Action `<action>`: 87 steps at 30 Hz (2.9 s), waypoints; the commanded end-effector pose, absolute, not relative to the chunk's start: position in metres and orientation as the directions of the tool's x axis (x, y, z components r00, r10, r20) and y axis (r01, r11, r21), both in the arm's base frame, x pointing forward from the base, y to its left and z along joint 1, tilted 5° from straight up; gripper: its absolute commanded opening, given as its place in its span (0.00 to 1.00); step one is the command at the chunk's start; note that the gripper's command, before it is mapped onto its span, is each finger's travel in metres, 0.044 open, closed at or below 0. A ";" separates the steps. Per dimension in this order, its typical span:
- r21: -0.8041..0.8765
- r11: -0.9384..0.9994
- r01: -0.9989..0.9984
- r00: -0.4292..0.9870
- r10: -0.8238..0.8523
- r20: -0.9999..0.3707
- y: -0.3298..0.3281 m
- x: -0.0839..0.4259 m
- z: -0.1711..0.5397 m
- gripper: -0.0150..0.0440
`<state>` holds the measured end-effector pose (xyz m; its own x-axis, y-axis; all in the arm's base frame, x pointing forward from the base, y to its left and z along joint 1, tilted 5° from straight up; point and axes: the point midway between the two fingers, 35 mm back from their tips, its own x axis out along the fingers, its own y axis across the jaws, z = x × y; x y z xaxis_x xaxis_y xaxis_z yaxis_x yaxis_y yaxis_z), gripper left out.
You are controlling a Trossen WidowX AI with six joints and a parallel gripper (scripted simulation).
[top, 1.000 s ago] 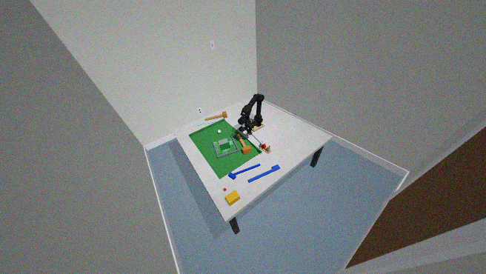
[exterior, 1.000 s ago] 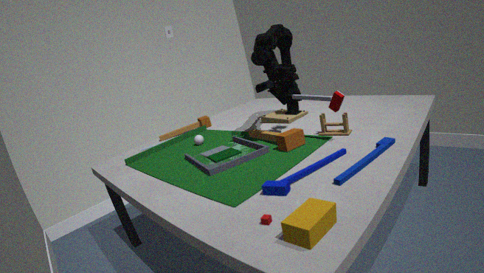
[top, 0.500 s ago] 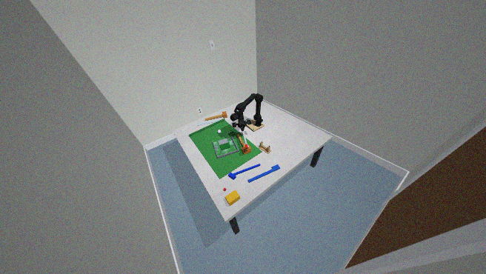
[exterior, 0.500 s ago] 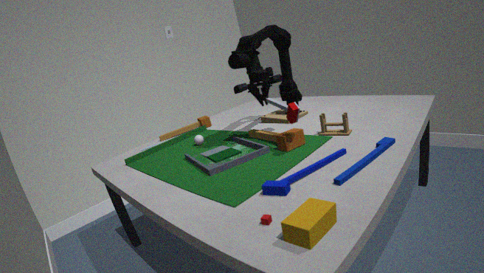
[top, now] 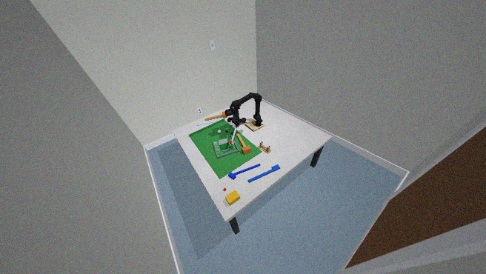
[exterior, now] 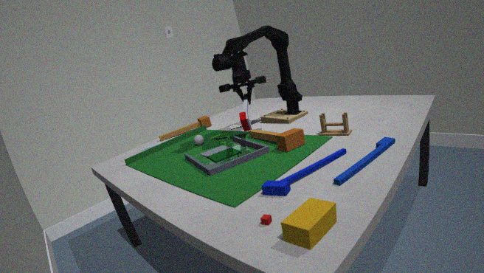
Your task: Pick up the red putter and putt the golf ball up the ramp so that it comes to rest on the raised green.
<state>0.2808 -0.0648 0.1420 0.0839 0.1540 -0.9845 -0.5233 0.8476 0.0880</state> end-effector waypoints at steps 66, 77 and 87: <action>0.048 0.903 0.428 -0.010 0.058 -0.998 -0.236 0.157 0.091 0.25; 0.048 0.903 0.428 -0.010 0.058 -0.998 -0.235 0.157 0.075 0.25; 0.050 0.904 0.425 -0.012 0.061 -0.998 -0.234 0.156 0.077 0.25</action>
